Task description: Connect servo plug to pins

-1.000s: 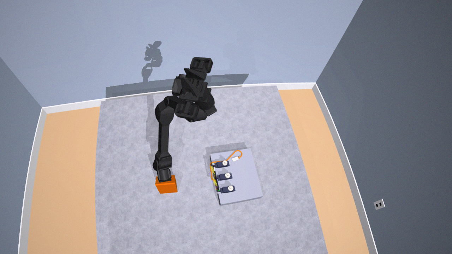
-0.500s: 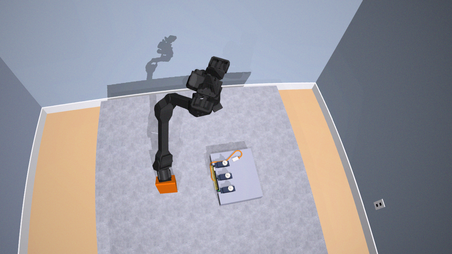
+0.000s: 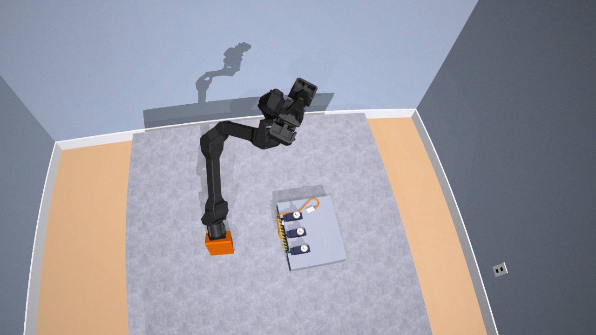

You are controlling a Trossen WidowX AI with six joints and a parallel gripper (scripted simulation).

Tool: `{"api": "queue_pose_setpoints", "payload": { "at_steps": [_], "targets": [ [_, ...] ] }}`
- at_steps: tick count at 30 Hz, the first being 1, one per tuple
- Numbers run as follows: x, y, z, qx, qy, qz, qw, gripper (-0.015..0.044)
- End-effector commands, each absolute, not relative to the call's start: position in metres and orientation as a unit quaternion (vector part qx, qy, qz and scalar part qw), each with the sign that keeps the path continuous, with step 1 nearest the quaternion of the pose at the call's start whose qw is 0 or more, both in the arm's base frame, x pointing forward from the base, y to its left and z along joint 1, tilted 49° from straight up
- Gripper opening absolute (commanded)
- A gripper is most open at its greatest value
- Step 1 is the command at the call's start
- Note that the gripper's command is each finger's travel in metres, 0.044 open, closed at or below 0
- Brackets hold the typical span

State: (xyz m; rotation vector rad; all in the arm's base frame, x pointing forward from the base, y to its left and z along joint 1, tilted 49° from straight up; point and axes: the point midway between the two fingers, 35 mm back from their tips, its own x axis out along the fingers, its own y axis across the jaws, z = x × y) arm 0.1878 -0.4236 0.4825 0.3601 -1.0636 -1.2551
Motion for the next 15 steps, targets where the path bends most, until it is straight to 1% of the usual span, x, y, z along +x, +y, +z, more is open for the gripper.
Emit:
{"api": "queue_pose_setpoints", "payload": {
  "at_steps": [1,15],
  "targets": [
    [0.205,-0.406,0.483,0.161,-0.446,-0.543,0.694,0.0115],
    [0.256,-0.351,0.472,0.161,-0.366,-0.493,0.772,0.0115]
  ]
}}
